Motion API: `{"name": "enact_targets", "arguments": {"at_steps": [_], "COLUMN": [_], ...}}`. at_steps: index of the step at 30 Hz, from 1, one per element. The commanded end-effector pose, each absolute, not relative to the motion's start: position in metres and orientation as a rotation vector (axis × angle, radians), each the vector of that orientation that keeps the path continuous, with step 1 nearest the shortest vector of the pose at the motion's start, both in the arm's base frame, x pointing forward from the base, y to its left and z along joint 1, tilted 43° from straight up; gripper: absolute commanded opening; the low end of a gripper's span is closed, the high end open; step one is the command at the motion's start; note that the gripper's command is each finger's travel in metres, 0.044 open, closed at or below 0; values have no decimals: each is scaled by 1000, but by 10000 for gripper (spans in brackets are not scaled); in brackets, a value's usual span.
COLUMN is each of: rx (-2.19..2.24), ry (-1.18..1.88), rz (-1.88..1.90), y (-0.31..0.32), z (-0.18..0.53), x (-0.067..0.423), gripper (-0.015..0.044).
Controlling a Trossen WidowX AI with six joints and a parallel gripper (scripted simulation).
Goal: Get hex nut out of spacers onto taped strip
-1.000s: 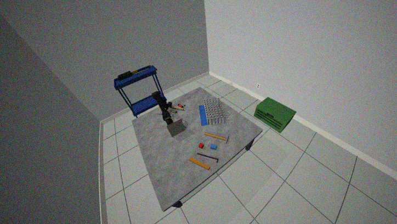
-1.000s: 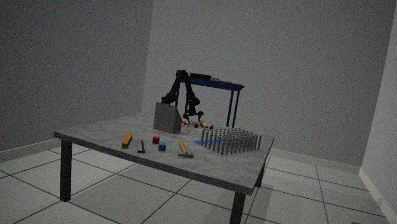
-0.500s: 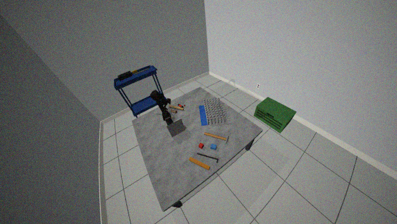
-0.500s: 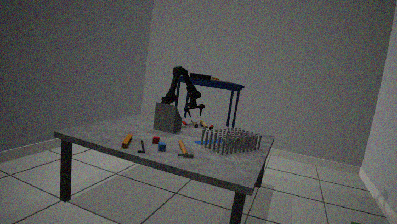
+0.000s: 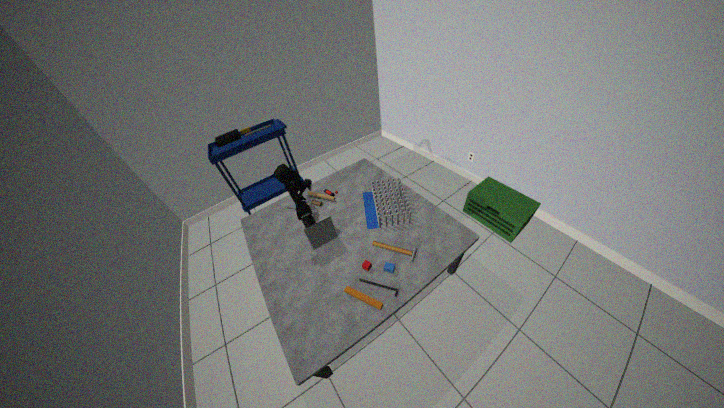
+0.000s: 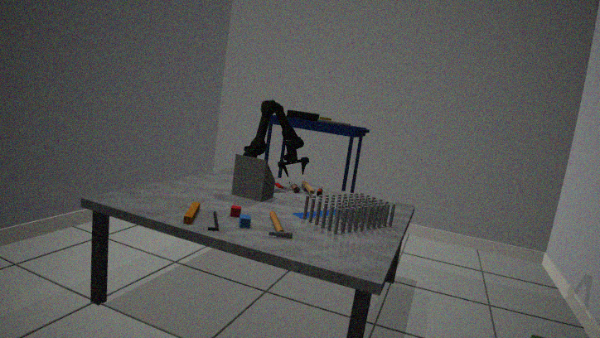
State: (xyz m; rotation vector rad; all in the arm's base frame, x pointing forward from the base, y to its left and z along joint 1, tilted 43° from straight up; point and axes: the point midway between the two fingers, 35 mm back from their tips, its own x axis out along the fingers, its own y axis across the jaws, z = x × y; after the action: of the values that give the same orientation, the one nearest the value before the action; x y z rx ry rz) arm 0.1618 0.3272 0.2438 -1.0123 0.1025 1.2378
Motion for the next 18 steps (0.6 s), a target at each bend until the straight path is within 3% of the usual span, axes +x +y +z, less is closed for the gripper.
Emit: {"name": "enact_targets", "arguments": {"at_steps": [1, 18], "rx": [-1016, 541], "ry": [98, 917], "rz": [1244, 1026], "y": [327, 315], "z": [244, 210], "x": [161, 196], "gripper": [440, 440]}}
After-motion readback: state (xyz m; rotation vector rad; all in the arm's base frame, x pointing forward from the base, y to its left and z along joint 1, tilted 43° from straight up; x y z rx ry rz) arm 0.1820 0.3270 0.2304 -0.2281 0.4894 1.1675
